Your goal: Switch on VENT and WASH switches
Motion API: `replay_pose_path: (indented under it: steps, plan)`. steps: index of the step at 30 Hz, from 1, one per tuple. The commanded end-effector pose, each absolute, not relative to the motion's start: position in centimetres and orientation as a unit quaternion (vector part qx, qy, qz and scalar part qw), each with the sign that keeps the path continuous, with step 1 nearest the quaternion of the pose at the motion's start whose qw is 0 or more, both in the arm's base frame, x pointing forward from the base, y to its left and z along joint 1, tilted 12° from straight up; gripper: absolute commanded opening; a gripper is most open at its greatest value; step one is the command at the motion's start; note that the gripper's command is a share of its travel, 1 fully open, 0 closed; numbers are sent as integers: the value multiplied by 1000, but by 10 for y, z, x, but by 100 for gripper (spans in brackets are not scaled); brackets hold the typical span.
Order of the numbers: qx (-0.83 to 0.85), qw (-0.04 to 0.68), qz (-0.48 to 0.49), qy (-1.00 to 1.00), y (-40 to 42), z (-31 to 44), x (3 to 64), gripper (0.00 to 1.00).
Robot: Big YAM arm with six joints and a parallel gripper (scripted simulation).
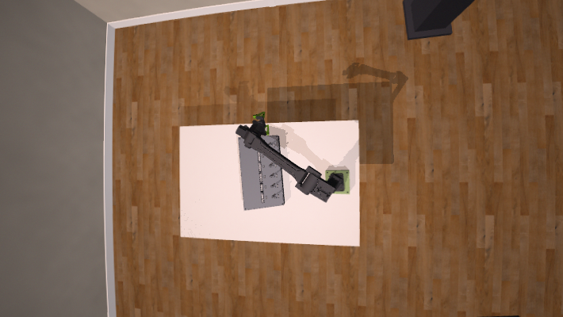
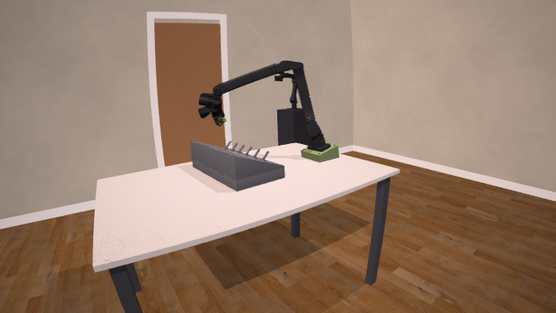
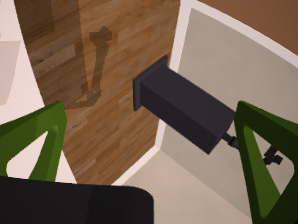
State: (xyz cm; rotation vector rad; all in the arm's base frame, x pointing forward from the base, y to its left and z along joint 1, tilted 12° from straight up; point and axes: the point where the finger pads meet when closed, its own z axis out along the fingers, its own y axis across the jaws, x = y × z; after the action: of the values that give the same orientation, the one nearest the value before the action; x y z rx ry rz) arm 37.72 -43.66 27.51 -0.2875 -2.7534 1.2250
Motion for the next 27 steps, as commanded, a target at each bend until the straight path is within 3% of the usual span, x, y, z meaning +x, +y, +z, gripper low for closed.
replay_pose_path:
  steps: [1,27]
  plan:
    - [-109,34,418,-901,-441,301,381,100]
    - [-114,23,426,-897,-442,348,362,100]
